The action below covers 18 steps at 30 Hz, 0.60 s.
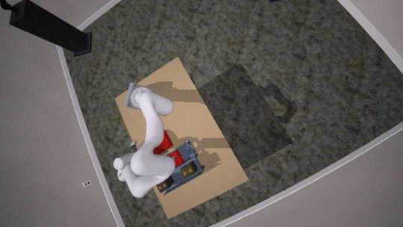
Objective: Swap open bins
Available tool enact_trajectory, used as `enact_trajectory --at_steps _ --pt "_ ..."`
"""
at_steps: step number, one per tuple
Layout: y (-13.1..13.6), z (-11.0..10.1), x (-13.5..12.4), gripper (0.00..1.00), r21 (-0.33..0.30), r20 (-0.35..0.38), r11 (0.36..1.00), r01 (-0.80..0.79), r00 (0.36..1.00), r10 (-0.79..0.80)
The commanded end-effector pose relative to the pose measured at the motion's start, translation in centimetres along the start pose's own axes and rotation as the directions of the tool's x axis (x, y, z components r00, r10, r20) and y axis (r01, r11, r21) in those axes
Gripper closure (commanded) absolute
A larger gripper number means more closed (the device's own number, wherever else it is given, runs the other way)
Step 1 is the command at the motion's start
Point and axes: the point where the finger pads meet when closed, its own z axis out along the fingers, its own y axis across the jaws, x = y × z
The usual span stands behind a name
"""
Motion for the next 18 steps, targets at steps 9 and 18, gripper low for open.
enact_trajectory --at_steps 9,18 --pt "0.0 -2.3 0.0 0.74 0.001 0.001 1.0 0.0 1.0 0.0" --pt "0.0 -3.5 0.0 0.74 0.001 0.001 1.0 0.0 1.0 0.0"
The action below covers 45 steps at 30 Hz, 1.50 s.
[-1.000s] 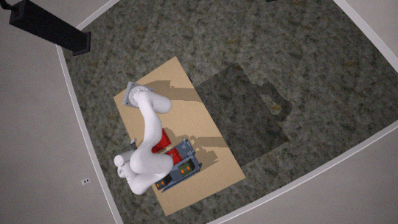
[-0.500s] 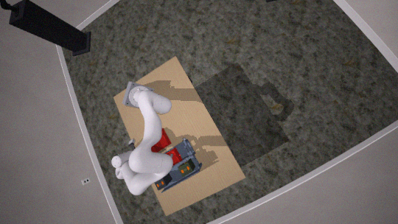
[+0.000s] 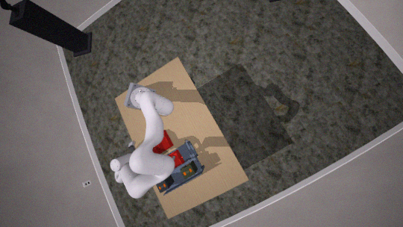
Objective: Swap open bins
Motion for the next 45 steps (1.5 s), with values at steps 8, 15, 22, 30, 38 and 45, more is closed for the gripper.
enact_trajectory --at_steps 8,15,22,30,38,45 --pt "0.0 -1.7 0.0 0.74 0.001 0.001 1.0 0.001 1.0 -0.001" --pt "0.0 -2.2 0.0 0.74 0.001 0.001 1.0 0.001 1.0 -0.001" --pt "0.0 -2.7 0.0 0.74 0.001 0.001 1.0 0.001 1.0 -0.001" --pt "0.0 -2.9 0.0 0.74 0.001 0.001 1.0 0.001 1.0 -0.001" --pt "0.0 -3.0 0.0 0.74 0.001 0.001 1.0 0.001 1.0 -0.001" --pt "0.0 -3.0 0.0 1.0 0.001 0.001 1.0 0.001 1.0 -0.001"
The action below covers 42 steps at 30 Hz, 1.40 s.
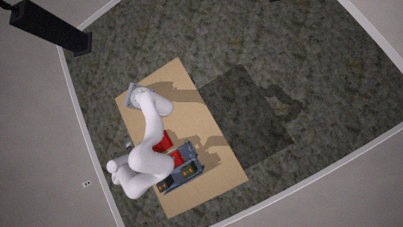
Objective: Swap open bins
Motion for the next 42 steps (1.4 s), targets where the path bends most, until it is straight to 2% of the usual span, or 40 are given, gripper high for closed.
enact_trajectory --at_steps 1,14,18,20,21,22,24,25,27,28,30,38,39,42 --pt "0.0 -0.1 0.0 1.0 0.001 0.001 1.0 0.0 1.0 0.0" --pt "0.0 -0.1 0.0 1.0 0.001 0.001 1.0 0.0 1.0 0.0" --pt "1.0 -0.2 -0.2 1.0 0.001 0.001 1.0 0.0 1.0 0.0" --pt "5.4 -0.6 -0.6 1.0 0.001 0.001 1.0 0.0 1.0 0.0" --pt "5.4 -0.6 -0.6 1.0 0.001 0.001 1.0 0.0 1.0 0.0" --pt "8.2 -0.8 -0.6 1.0 0.001 0.001 1.0 0.0 1.0 0.0" --pt "8.2 -0.8 -0.6 1.0 0.001 0.001 1.0 0.0 1.0 0.0" --pt "10.8 -1.0 -0.4 1.0 0.001 0.001 1.0 0.0 1.0 0.0" --pt "10.8 -1.0 -0.4 1.0 0.001 0.001 1.0 0.0 1.0 0.0" --pt "12.6 -1.0 -0.2 1.0 0.001 0.001 1.0 0.0 1.0 0.0" --pt "13.4 -1.0 0.0 1.0 0.001 0.001 1.0 0.0 1.0 0.0" --pt "13.6 -1.0 0.0 1.0 0.001 0.001 1.0 0.0 1.0 0.0" --pt "13.6 -1.0 0.0 0.74 0.001 0.001 1.0 0.0 1.0 0.0" --pt "13.6 -1.0 0.0 0.74 0.001 0.001 1.0 0.0 1.0 0.0"
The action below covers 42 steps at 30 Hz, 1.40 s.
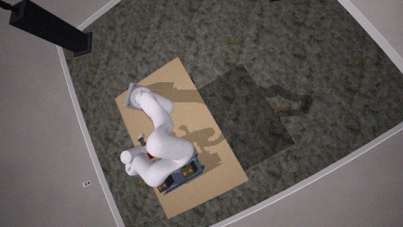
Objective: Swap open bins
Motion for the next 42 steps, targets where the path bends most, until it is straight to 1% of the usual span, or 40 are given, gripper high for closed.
enact_trajectory --at_steps 1,33,42 --pt "0.05 -0.06 -0.04 0.74 0.001 0.001 1.0 0.001 1.0 -0.001" --pt "0.05 -0.05 -0.04 0.74 0.001 0.001 1.0 0.001 1.0 -0.001" --pt "0.05 0.34 -0.05 0.74 0.001 0.001 1.0 0.0 1.0 0.0"
